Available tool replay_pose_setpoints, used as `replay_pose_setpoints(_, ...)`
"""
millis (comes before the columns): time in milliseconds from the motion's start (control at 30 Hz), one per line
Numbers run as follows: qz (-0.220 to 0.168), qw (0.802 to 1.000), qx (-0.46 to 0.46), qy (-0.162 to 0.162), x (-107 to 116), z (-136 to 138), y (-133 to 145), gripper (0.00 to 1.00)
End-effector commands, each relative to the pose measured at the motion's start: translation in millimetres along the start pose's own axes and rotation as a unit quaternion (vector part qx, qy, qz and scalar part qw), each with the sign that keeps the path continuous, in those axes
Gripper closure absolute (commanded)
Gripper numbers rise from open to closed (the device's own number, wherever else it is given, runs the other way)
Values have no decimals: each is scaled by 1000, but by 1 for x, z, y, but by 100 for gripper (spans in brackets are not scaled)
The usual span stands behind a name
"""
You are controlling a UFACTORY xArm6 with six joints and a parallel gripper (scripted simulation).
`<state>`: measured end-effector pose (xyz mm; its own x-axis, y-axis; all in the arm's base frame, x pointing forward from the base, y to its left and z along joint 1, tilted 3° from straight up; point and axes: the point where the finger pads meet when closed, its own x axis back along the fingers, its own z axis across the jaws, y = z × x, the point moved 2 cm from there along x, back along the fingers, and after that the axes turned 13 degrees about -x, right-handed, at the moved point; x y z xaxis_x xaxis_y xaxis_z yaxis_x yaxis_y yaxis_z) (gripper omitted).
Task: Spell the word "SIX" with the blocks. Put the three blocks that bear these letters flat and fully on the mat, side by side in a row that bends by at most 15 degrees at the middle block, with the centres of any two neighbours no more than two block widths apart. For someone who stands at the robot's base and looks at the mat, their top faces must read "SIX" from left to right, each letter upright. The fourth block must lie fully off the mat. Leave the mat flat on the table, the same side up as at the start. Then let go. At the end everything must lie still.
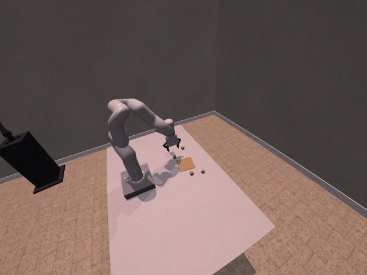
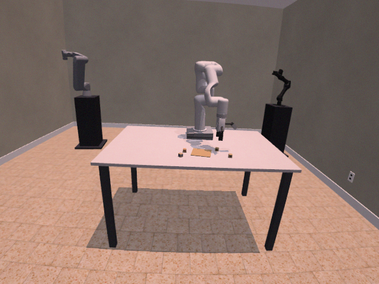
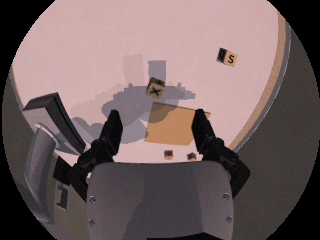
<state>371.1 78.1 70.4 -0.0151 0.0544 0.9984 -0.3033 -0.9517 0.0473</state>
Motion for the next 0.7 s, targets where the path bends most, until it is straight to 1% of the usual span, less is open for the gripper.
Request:
replay_pose_setpoints(0,5,998,69,-1,1,1,0,0)
replay_pose_setpoints(133,5,992,124,0,1,1,0,0)
replay_pose_setpoints(200,5,992,124,0,1,1,0,0)
replay_pose_setpoints(267,5,985,172,0,1,1,1,0)
replay_pose_setpoints(433,5,972,234,0,0,2,1,0)
replay_pose_setpoints(667,5,946,325,1,0,2,2,0)
